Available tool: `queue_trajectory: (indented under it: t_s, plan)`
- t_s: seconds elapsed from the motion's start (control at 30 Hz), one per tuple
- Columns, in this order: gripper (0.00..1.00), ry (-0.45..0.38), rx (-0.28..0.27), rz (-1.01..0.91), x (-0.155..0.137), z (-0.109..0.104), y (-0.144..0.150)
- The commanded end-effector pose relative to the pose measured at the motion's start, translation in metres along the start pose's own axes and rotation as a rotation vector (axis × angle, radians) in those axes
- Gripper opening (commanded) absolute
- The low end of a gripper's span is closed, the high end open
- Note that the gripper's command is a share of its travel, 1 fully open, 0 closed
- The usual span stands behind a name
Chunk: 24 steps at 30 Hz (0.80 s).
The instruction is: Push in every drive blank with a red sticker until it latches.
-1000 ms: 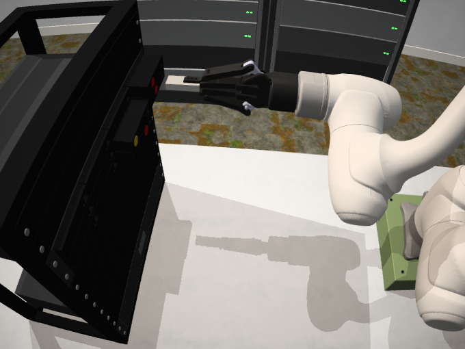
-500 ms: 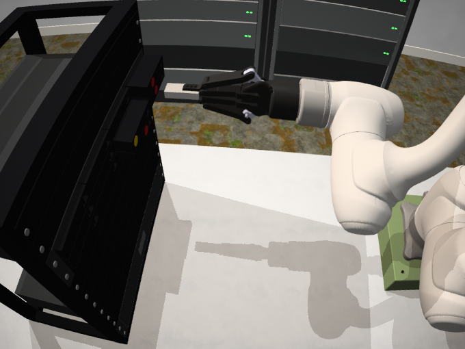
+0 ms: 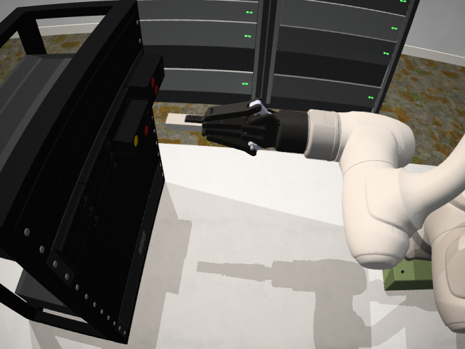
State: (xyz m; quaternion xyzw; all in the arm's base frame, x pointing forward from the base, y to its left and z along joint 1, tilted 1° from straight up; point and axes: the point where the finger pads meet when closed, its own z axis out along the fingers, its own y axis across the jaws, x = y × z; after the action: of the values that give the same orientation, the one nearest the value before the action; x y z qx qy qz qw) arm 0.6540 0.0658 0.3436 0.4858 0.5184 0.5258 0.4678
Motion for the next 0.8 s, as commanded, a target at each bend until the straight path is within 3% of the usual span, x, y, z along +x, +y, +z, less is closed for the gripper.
queue_trajectory:
  t_s: [0.0,0.43,0.67,0.77]
  plan:
    - [0.0,-0.008,-0.002,-0.002,0.018,-0.005,-0.008]
    - [0.0,-0.008,-0.002,-0.002,0.027,-0.006,-0.012]
    - [0.0,-0.008,-0.002,-0.002,0.027,0.028,-0.012]
    - [0.0,-0.008,-0.002,-0.002,0.027,0.031,-0.012]
